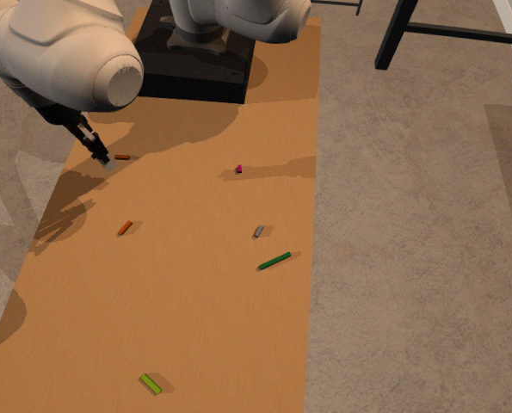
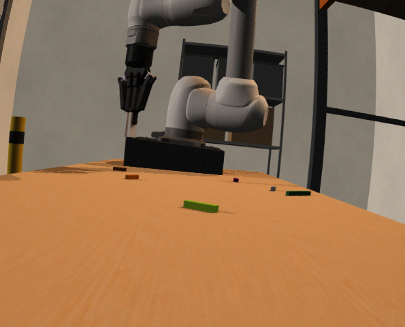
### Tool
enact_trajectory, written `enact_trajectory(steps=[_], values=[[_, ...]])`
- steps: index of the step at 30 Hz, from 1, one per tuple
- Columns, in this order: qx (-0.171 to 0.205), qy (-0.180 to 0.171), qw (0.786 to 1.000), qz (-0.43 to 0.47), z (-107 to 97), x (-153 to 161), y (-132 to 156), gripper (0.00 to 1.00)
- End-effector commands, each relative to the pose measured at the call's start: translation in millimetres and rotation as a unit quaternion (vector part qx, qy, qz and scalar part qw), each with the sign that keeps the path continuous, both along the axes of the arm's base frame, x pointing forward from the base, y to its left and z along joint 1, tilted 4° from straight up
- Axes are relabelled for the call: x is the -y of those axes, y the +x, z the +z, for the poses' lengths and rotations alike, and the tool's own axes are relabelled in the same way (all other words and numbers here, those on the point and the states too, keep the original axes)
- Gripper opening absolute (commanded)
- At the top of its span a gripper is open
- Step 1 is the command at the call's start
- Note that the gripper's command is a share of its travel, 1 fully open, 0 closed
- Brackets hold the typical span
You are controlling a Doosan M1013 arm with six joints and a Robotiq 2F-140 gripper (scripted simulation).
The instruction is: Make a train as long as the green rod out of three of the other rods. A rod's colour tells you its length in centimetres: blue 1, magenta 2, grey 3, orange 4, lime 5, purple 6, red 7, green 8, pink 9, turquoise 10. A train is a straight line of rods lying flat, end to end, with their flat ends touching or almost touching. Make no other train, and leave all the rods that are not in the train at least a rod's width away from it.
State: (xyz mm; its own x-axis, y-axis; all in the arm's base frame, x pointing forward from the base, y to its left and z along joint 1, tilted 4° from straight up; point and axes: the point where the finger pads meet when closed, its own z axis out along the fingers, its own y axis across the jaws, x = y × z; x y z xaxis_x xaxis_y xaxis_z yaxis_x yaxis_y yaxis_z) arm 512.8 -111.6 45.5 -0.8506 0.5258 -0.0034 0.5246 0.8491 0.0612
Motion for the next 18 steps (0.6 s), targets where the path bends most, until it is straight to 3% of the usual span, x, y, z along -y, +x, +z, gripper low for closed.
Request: enact_trajectory(steps=[1,9,18], values=[[0.001,0.002,1.0,0.001,-1,1,3,0.12],[0.001,0.002,1.0,0.001,-18,0,4,0.12],[0.001,0.002,1.0,0.001,-57,-2,5,0.12]])
